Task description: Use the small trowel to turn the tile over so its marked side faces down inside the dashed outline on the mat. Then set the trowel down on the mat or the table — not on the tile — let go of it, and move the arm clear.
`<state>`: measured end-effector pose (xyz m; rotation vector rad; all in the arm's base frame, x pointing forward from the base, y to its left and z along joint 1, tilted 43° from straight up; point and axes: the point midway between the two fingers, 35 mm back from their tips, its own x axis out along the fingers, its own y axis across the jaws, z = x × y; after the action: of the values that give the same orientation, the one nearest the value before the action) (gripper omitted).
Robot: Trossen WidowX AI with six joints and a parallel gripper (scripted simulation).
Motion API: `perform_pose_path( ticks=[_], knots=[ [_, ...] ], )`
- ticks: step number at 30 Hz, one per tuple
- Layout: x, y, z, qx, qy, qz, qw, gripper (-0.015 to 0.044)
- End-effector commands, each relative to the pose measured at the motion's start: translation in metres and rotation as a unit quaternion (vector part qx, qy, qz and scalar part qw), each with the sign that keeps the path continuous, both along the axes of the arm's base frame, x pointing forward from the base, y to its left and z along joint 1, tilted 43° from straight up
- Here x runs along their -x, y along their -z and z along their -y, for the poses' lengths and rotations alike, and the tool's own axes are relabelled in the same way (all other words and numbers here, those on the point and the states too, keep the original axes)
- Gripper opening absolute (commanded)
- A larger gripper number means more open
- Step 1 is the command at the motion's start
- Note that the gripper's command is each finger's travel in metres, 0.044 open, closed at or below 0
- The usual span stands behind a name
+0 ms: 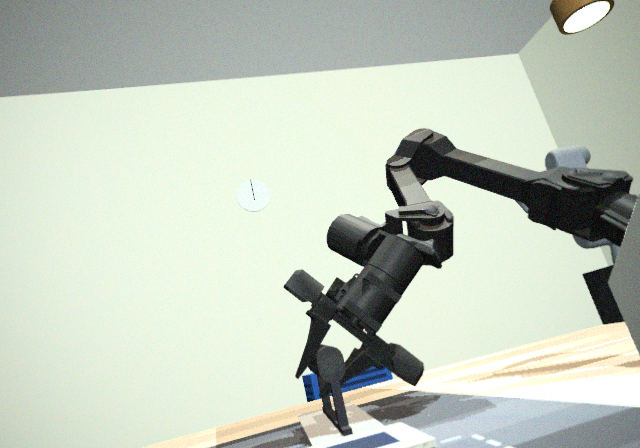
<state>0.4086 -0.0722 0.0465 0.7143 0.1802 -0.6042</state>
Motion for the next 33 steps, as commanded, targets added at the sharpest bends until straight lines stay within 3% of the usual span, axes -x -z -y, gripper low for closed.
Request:
perform_pose_path(
  ticks=[1, 25, 33],
  knots=[
    [-0.001, 0.004, -0.007, -0.002, -0.004, 0.002, 1.000, 0.0000],
    [-0.001, 0.027, -0.033, -0.003, -0.004, 0.002, 1.000, 0.0000],
    [0.000, 0.017, -0.040, -0.042, -0.008, 0.001, 0.999, 0.0000]
  ],
)
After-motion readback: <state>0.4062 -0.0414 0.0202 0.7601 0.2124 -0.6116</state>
